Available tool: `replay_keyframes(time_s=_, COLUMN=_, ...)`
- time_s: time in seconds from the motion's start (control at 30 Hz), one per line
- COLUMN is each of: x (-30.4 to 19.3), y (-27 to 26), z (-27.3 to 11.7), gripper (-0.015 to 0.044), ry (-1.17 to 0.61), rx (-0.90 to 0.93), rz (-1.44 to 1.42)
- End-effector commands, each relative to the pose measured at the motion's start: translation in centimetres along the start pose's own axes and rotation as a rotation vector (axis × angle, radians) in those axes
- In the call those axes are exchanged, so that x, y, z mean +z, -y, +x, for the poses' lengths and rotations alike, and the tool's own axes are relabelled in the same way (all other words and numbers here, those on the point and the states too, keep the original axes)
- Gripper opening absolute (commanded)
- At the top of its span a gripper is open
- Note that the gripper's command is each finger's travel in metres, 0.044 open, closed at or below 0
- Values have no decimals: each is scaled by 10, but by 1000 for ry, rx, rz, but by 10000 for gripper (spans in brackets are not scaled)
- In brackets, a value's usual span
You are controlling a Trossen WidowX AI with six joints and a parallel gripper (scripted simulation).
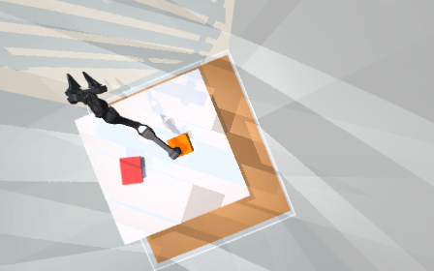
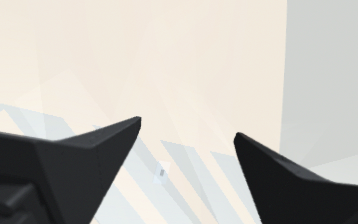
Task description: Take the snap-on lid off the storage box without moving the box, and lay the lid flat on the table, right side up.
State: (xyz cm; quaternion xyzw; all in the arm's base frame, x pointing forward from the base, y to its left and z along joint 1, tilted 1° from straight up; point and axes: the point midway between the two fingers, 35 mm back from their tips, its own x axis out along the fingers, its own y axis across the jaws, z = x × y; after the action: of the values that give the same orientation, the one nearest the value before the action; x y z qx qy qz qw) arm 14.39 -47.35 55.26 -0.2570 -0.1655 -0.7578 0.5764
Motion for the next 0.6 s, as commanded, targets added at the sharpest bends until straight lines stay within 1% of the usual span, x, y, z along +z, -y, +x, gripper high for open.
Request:
replay_keyframes(time_s=0.0, x=1, y=1, z=0, gripper=374, ry=3, rx=0, rz=-3)
replay_keyframes(time_s=0.1, x=20, y=16, z=1, gripper=295, ry=43, rx=1, rz=-40)
replay_keyframes(time_s=0.17, x=40, y=40, z=2, gripper=243, ry=100, rx=-28, rz=-51)
replay_keyframes(time_s=0.23, x=61, y=67, z=2, gripper=235, ry=164, rx=-68, rz=-53)
replay_keyframes(time_s=0.4, x=91, y=102, z=-2, gripper=235, ry=253, rx=-123, rz=-60)
replay_keyframes(time_s=0.57, x=143, y=160, z=-21, gripper=235, ry=416, rx=-219, rz=-87)
